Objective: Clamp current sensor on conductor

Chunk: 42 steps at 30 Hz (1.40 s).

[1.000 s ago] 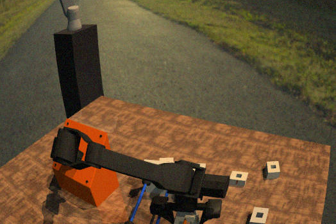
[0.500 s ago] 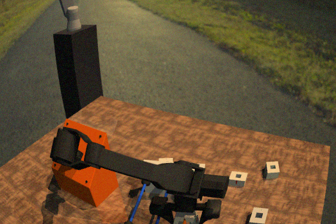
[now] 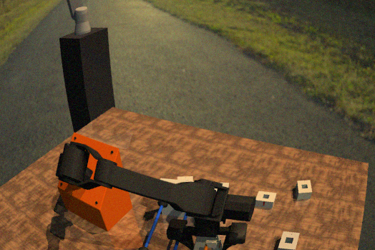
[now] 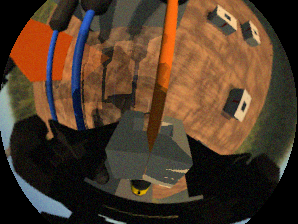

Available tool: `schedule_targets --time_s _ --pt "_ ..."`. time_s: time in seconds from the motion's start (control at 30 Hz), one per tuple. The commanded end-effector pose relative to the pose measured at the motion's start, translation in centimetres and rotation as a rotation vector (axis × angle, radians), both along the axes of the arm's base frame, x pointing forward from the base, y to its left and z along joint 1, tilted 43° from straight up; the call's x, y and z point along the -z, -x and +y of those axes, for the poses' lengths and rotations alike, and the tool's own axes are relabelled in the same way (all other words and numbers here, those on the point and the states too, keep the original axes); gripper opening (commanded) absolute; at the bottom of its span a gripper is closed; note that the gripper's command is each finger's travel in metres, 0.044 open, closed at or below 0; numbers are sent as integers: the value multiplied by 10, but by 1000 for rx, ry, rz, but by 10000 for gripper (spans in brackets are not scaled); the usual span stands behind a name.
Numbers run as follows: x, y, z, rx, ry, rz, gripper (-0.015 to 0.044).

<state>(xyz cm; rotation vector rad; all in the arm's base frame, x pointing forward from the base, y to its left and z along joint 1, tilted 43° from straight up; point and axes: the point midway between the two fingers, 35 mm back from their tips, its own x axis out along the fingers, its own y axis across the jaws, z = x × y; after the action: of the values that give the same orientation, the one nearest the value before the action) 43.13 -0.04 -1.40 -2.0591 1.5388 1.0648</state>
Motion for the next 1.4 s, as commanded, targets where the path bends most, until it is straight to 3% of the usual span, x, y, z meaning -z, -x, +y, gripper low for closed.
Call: schedule_targets --time_s 0.0,1.37 --pt "-1 0 0 0 -1 -2 0" --pt "-12 2 11 6 9 14 0"
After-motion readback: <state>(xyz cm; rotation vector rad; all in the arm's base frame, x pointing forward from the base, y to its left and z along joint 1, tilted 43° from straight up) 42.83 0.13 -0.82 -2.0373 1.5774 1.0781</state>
